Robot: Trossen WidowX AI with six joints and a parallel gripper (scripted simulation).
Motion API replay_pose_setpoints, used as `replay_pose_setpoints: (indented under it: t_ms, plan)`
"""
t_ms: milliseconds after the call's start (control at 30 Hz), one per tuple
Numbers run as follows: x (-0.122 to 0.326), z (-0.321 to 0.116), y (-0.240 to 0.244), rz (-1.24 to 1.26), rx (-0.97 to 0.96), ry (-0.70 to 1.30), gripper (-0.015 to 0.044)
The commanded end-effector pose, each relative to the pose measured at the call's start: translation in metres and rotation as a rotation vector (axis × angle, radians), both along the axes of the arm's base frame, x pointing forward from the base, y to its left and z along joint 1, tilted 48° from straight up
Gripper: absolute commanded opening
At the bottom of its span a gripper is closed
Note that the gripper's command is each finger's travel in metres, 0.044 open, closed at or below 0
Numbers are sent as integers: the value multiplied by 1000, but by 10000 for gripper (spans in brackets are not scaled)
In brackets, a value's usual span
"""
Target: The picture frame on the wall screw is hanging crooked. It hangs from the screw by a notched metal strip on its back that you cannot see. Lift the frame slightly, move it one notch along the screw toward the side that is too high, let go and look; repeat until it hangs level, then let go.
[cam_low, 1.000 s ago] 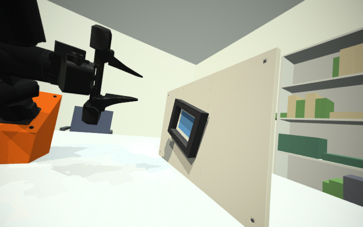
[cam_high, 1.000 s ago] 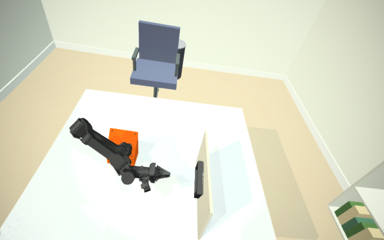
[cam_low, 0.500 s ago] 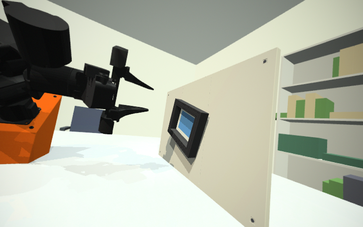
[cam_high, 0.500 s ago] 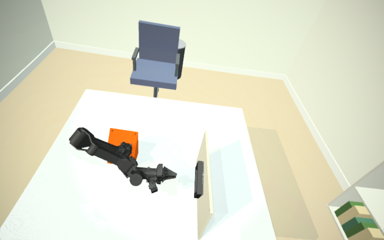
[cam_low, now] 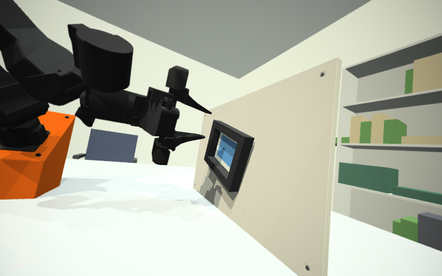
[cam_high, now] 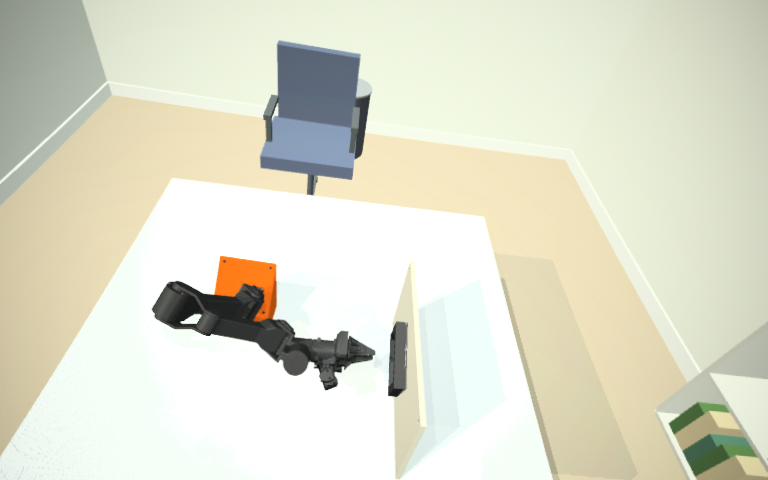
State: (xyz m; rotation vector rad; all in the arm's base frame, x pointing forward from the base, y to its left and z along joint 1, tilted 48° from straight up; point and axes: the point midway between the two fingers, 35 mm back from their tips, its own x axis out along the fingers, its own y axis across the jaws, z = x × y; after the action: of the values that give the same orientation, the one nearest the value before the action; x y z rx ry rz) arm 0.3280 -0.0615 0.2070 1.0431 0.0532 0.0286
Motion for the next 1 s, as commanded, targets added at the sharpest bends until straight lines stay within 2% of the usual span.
replay_pose_setpoints:
  t_ms: [0, 567, 967]
  plan:
    - [27, -4, 3, -1, 4, 0, 260]
    - [29, -5, 4, -1, 4, 0, 260]
    - [46, -4, 4, -1, 5, 0, 260]
